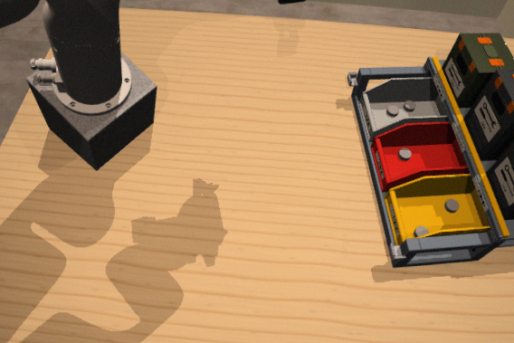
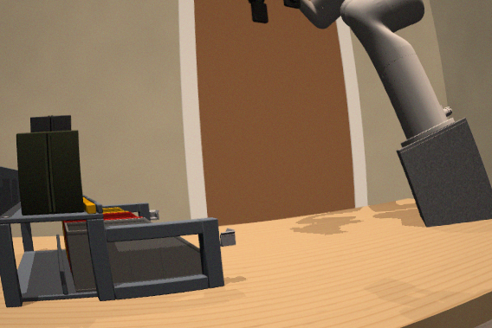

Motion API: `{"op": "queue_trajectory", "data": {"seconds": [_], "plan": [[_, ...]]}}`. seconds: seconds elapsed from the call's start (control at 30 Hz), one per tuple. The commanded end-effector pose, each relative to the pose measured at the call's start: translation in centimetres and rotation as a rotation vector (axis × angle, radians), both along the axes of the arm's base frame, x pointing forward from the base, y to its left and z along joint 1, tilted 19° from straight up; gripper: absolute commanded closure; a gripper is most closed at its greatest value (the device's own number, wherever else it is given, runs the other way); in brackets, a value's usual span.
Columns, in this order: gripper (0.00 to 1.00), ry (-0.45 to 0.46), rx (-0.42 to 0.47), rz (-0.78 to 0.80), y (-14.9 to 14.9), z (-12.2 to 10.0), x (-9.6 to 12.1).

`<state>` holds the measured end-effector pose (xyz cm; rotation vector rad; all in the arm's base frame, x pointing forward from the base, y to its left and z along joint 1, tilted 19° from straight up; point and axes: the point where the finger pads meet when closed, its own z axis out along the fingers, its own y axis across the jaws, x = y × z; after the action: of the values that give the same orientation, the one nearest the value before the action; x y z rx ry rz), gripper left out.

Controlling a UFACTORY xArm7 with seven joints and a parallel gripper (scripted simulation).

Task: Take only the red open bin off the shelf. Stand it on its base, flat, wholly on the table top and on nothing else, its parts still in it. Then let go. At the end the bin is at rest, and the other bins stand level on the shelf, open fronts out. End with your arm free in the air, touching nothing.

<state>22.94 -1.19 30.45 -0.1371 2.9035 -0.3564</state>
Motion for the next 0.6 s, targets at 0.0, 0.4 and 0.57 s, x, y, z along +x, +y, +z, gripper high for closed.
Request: {"op": "queue_trajectory", "data": {"seconds": [0.0,0.4,0.57], "plan": [[0.00,-0.003,0.000,0.001,0.02,0.11,0.03],[0.00,-0.062,0.058,-0.246,-0.01,0.14,0.00],[0.00,-0.062,0.058,-0.246,-0.01,0.14,0.00]]}}
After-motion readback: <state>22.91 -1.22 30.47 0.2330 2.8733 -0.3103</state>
